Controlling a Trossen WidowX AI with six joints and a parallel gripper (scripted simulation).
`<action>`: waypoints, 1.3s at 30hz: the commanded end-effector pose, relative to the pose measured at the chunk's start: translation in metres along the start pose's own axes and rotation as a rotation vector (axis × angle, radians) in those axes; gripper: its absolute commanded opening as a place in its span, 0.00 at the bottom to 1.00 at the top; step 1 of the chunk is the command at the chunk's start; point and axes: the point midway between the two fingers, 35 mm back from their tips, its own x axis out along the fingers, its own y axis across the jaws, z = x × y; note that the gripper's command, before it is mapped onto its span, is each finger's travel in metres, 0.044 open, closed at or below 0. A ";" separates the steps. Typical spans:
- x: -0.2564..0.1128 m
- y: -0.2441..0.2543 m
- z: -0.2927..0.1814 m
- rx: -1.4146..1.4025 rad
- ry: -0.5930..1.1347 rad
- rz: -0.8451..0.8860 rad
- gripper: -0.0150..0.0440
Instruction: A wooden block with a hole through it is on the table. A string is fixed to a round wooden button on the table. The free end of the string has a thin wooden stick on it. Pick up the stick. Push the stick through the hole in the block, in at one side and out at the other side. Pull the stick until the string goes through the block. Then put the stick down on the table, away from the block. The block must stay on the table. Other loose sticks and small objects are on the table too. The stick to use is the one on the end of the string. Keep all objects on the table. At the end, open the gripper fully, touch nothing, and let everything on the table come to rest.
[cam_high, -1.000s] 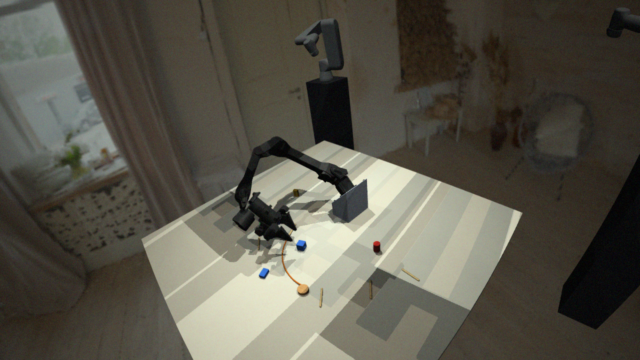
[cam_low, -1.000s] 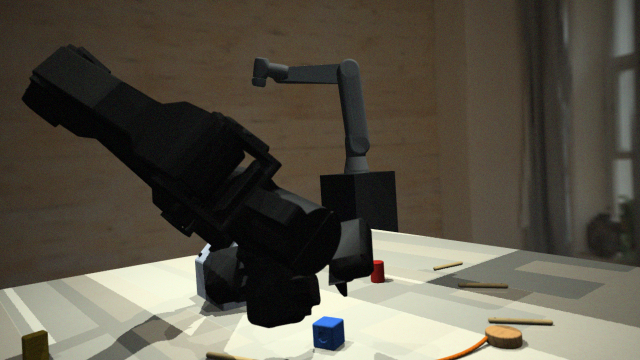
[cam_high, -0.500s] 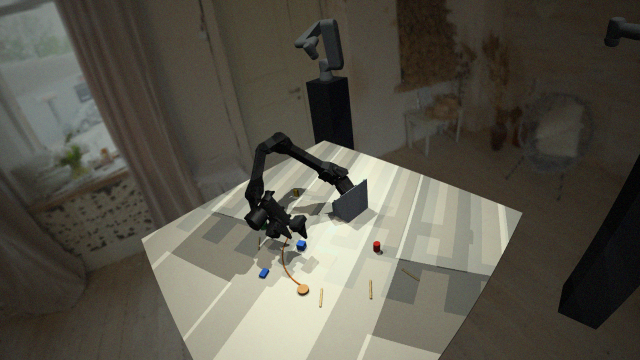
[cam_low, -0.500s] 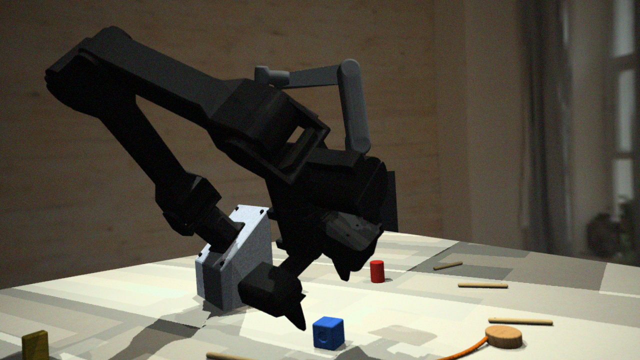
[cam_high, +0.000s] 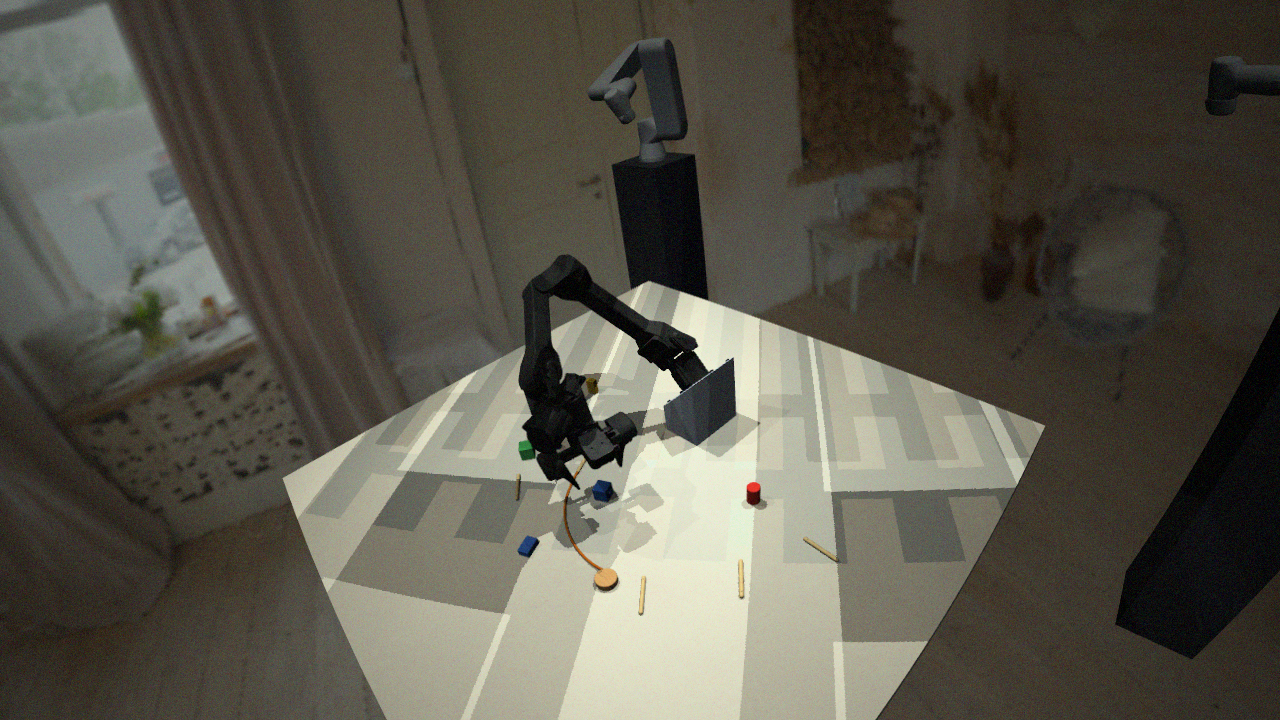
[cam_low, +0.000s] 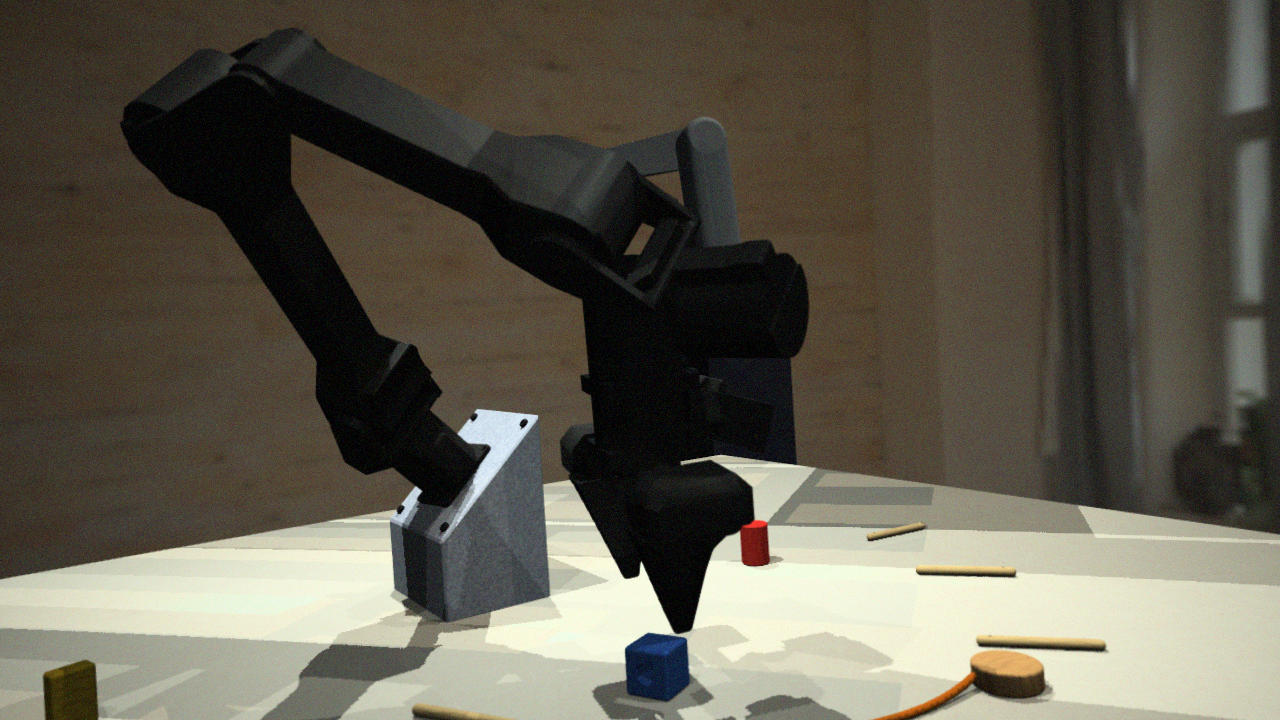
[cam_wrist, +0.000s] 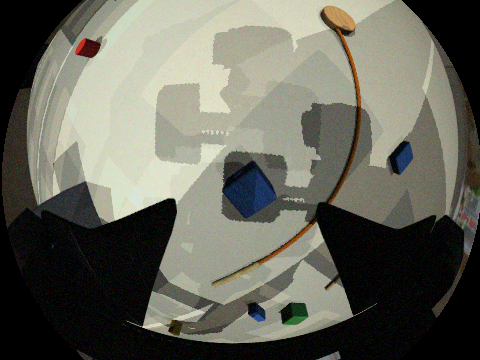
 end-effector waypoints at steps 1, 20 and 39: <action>-0.005 0.005 0.001 -0.289 0.066 -0.088 1.00; -0.005 0.005 0.001 -0.284 0.063 -0.083 0.82; -0.005 0.005 0.001 -0.284 0.063 -0.083 0.39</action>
